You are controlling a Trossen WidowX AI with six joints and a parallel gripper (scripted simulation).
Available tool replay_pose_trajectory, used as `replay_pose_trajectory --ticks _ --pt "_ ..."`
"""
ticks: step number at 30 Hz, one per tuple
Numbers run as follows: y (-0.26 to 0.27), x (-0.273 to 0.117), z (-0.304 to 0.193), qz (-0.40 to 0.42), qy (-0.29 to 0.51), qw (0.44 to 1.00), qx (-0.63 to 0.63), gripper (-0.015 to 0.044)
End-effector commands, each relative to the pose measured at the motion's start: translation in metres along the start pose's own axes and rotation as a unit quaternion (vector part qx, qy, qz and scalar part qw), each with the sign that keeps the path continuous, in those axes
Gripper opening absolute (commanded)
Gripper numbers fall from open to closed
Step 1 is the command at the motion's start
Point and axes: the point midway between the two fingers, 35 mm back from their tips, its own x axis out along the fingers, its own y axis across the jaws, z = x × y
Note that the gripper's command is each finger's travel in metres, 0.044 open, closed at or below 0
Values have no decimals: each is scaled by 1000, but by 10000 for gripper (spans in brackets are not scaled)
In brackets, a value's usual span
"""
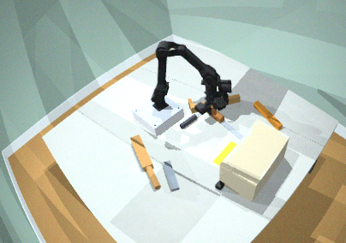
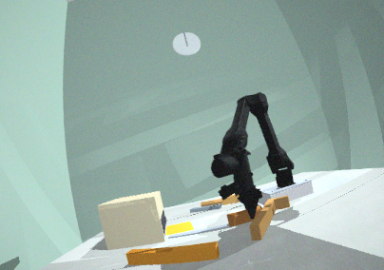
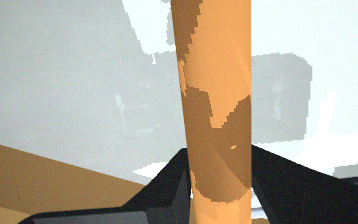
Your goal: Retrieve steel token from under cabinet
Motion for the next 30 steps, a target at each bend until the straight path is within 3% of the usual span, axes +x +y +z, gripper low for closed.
replay_pose_trajectory --ticks 1,3,10,13,16,30 --pt "1 -1 7 2 -1 1000 0 0" --pt "1 -1 10 2 -1 1000 0 0" --pt "0 0 7 0 -1 1000 1 184" --pt "0 0 7 1 -1 1000 1 200" --pt "0 0 7 1 -1 1000 1 270" --pt "0 4 5 2 -1 1000 0 270"
